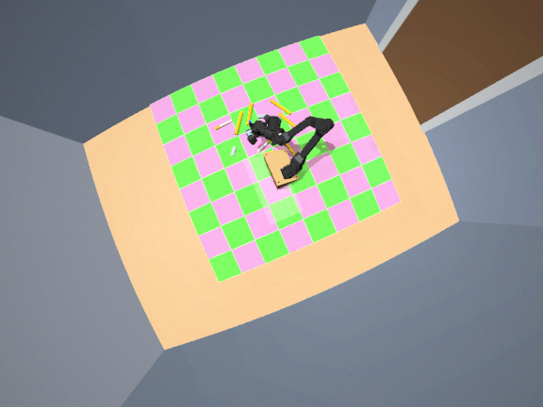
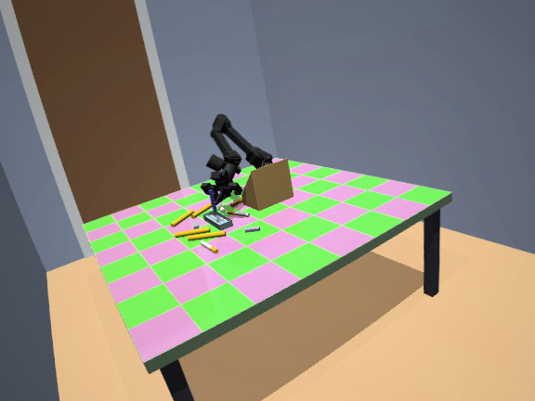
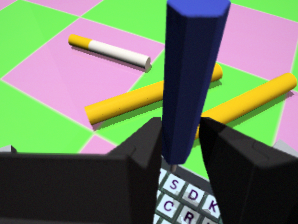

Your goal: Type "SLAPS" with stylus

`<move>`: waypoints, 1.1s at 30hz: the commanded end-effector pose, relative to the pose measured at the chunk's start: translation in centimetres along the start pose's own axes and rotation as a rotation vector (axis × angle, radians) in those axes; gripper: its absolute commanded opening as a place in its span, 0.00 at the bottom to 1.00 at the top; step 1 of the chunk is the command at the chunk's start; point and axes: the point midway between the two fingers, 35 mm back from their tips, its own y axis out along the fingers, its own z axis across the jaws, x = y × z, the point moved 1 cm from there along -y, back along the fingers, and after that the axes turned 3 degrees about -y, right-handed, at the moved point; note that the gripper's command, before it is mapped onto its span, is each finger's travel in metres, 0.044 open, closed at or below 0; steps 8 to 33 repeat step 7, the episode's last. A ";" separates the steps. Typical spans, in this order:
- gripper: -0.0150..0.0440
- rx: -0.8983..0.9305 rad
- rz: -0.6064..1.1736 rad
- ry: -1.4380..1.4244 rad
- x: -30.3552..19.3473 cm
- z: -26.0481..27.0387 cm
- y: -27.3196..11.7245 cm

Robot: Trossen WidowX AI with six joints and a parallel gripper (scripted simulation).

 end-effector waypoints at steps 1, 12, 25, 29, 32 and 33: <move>0.39 -0.006 0.000 0.005 0.5 -0.2 -0.2; 0.39 -0.001 0.002 0.001 0.2 0.0 -0.1; 0.39 -0.001 0.002 0.001 0.2 0.0 -0.1; 0.39 -0.001 0.002 0.001 0.2 0.0 -0.1; 0.39 -0.001 0.002 0.001 0.2 0.0 -0.1; 0.39 -0.001 0.002 0.001 0.2 0.0 -0.1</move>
